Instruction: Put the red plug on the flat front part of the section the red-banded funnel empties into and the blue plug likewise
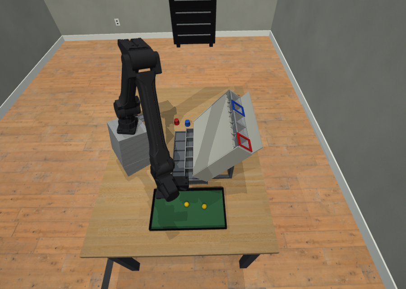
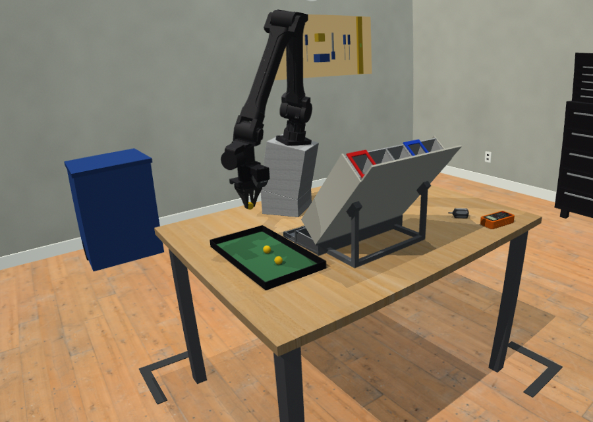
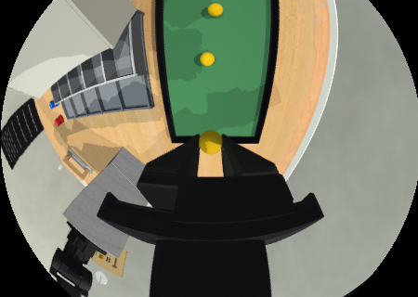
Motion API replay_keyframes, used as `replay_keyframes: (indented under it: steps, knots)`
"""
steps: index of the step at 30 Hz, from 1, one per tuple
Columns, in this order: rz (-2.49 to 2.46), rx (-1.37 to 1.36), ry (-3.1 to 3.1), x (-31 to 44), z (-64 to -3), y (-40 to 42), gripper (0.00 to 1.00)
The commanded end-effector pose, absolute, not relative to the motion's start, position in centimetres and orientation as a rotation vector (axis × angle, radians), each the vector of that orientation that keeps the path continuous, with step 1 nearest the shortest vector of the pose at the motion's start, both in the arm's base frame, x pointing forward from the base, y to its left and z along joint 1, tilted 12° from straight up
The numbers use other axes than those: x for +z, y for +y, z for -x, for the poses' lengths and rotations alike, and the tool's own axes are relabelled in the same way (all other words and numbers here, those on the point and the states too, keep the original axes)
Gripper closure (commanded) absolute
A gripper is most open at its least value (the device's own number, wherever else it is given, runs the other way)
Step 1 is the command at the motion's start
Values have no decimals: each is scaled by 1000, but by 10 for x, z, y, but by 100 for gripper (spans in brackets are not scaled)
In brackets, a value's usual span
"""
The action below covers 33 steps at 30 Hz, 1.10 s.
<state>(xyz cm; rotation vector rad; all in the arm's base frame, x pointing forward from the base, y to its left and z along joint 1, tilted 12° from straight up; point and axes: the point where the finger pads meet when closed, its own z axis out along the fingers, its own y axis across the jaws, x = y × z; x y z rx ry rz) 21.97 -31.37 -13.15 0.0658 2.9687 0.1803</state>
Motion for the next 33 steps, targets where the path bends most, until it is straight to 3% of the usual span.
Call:
replay_keyframes:
  steps: [1,22,33]
  knots:
    - [-54,147,2959,-123,-223,-324,100]
    - [-59,161,2963,-98,-238,-304,100]
    - [-54,122,2944,-36,-277,-292,100]
